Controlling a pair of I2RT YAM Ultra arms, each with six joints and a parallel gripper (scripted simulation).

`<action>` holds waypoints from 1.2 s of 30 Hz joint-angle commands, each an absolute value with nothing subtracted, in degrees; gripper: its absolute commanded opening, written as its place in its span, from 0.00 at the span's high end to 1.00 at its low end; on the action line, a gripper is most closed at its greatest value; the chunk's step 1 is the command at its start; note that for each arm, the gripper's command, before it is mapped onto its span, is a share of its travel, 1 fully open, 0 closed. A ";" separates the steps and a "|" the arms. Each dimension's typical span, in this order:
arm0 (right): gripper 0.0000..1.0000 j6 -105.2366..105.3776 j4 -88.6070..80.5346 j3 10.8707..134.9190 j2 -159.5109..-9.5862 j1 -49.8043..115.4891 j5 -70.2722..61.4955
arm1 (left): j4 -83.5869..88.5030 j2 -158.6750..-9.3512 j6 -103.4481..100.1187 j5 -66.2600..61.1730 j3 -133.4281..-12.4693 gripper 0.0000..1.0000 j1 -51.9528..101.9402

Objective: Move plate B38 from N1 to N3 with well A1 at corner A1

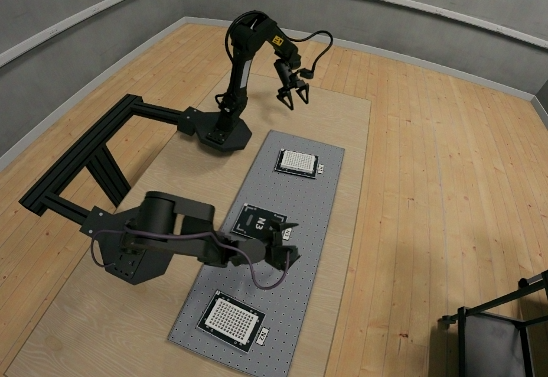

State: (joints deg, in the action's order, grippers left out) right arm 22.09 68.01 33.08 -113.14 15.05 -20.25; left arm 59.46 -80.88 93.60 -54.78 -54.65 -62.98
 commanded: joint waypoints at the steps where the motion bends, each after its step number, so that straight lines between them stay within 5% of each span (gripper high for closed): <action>1: 0.00 29.02 65.04 29.72 -108.58 14.66 -10.84 | 52.72 -77.09 96.53 -55.60 -51.09 0.00 -61.15; 36: 0.00 69.88 48.89 4.48 -78.34 10.35 49.82 | 1.37 -56.50 99.30 -43.39 -12.89 0.00 -33.02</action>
